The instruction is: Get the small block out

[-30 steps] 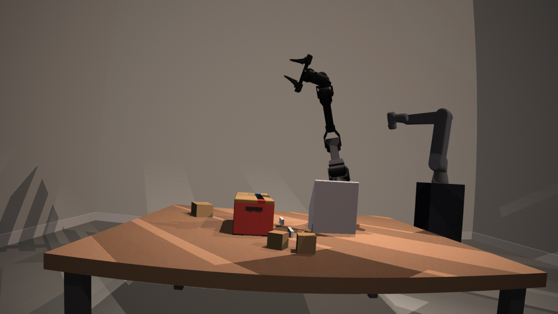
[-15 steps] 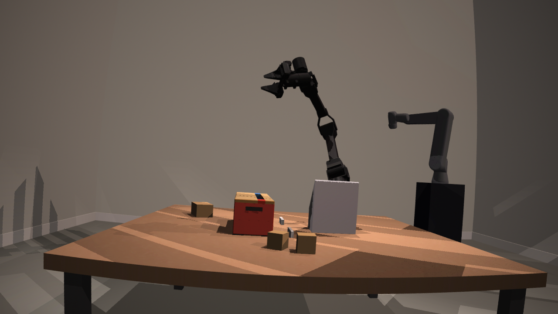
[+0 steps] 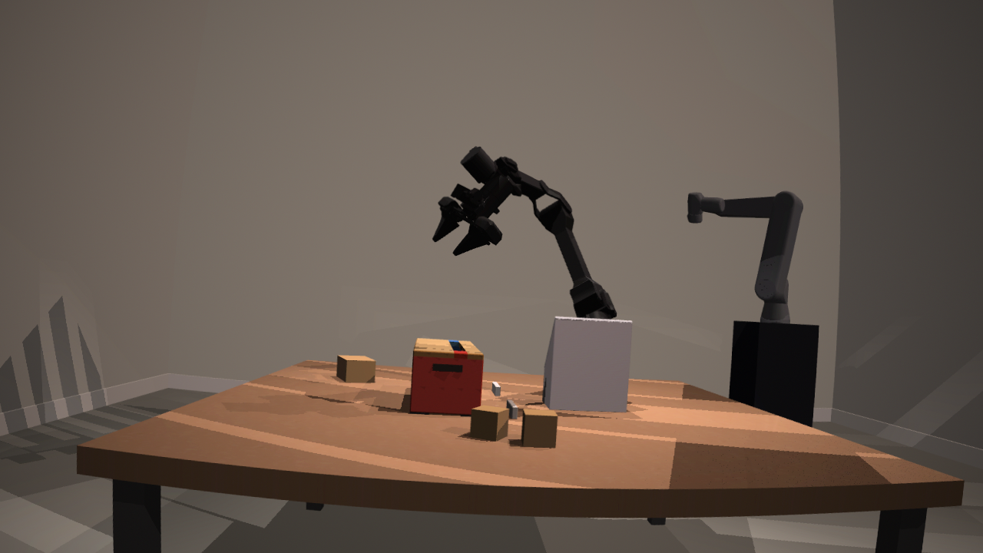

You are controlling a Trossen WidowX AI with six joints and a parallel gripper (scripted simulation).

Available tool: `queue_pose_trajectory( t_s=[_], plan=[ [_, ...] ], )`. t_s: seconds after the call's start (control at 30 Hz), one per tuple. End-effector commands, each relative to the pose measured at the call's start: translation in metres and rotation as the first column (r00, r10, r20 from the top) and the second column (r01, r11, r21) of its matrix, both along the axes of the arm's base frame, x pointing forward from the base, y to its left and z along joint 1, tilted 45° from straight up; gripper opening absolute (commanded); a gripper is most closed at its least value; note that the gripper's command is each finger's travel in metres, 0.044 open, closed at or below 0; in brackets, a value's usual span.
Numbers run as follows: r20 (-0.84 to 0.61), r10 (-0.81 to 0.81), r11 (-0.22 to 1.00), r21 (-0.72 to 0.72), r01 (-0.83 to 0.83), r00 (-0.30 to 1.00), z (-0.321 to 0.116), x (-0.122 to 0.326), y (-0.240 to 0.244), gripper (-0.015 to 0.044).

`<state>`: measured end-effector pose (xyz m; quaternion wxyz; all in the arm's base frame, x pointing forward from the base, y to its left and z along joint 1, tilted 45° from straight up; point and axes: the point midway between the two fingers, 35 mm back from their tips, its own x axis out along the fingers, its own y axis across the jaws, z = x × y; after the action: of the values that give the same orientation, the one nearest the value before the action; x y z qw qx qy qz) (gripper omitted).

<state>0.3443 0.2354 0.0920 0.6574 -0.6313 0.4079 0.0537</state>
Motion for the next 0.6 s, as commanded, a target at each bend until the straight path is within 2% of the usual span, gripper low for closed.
queue_pose_trajectory(
  t_s=[0.0, 0.13, 0.27, 0.33, 0.57],
  plan=[
    [-0.262, -0.048, 0.962, -0.271, -0.025, 0.964, -0.053, -0.011, -0.052, 0.04],
    [-0.509, -0.158, 0.871, -0.476, -0.124, 0.846, -0.089, -0.03, -0.103, 0.04],
    [-0.696, -0.301, 0.767, -0.583, -0.268, 0.652, -0.11, -0.054, -0.149, 0.04],
    [-0.72, -0.327, 0.751, -0.591, -0.295, 0.612, -0.113, -0.058, -0.156, 0.04],
    [-0.72, -0.327, 0.751, -0.591, -0.295, 0.612, -0.113, -0.058, -0.156, 0.04]
  ],
)
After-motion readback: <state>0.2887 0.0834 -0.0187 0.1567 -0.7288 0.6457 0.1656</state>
